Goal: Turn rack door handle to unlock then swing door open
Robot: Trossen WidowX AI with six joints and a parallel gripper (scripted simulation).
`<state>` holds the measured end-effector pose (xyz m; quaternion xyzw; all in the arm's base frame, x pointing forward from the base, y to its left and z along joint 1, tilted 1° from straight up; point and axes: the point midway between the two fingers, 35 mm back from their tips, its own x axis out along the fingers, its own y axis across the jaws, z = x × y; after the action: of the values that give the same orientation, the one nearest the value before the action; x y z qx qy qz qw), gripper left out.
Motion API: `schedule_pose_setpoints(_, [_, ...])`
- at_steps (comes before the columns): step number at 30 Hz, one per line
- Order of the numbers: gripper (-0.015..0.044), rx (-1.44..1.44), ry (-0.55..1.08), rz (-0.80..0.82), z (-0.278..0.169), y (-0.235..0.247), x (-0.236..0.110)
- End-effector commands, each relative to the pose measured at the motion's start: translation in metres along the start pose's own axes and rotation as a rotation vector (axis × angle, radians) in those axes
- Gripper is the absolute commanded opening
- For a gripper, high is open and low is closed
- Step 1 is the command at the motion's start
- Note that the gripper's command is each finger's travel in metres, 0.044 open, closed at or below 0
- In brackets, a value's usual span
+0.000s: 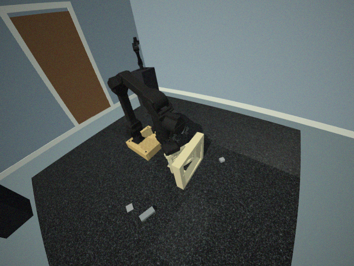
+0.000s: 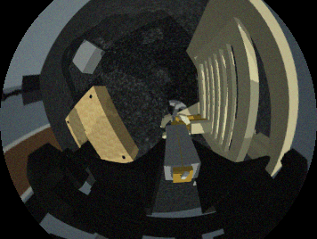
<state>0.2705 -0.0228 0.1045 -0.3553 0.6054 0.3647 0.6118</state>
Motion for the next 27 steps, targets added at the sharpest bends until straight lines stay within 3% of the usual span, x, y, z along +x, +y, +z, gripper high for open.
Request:
schedule_pose_setpoints(1, [0.0024, 0.079, -0.007, -0.012, 0.002, 0.004, 0.0])
schedule_pose_setpoints(27, [0.0024, 0.467, -0.01, -0.006, 0.026, 0.047, 0.001])
